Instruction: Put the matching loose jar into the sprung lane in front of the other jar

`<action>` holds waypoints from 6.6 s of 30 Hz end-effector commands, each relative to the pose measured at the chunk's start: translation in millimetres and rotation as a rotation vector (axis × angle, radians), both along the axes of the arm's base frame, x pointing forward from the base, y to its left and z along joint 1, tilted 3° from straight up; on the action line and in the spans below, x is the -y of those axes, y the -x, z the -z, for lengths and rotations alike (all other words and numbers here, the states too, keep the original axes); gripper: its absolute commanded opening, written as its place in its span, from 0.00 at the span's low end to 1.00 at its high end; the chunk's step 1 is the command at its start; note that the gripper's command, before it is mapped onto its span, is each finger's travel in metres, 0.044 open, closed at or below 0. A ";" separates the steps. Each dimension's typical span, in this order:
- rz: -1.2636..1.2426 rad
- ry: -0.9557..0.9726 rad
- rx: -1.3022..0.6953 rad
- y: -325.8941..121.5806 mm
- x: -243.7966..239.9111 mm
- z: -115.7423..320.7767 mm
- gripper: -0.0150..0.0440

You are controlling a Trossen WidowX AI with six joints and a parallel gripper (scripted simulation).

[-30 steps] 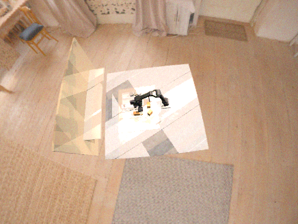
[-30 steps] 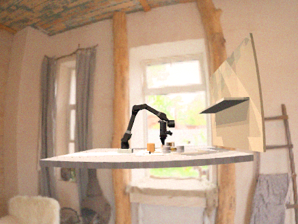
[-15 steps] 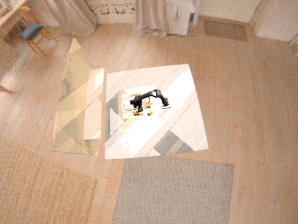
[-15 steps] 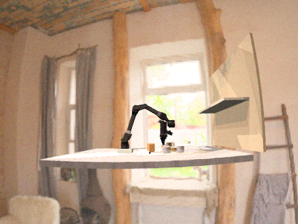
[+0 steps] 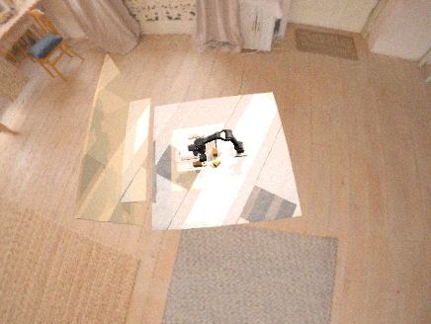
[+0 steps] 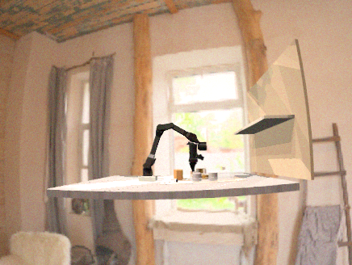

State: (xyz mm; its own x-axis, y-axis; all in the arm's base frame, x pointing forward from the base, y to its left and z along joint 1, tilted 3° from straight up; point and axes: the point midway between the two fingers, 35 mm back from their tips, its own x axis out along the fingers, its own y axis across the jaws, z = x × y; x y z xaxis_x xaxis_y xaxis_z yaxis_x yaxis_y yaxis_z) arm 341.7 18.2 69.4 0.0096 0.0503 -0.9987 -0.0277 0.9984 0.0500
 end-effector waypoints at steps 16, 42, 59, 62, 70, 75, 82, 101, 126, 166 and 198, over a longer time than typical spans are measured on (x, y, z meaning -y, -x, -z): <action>0.002 -0.003 0.029 -8.9 -0.5 -3.8 0.25; 0.002 -0.003 0.029 -11.4 -0.6 -2.5 0.25; 0.002 -0.003 0.029 -11.7 -0.9 2.2 0.25; 0.002 -0.003 0.029 -11.7 -0.9 3.1 0.25; 0.002 -0.003 0.029 -11.6 -1.0 5.3 0.25; 0.002 -0.003 0.029 -11.5 -1.1 6.6 0.25; 0.002 -0.003 0.029 -11.3 -1.2 8.6 0.25; 0.002 -0.003 0.029 -10.7 -1.5 13.8 0.25; 0.002 -0.004 0.029 -9.7 -1.8 20.6 0.25; 0.002 -0.004 0.028 -4.1 -1.8 23.7 0.25; 0.002 -0.003 0.027 1.9 -1.3 24.0 0.25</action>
State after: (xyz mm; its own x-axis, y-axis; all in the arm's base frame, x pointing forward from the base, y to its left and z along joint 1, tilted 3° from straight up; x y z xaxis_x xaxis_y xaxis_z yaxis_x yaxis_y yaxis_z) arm 340.3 19.3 45.6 0.0351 0.0512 -0.9981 -0.0301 0.9983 0.0502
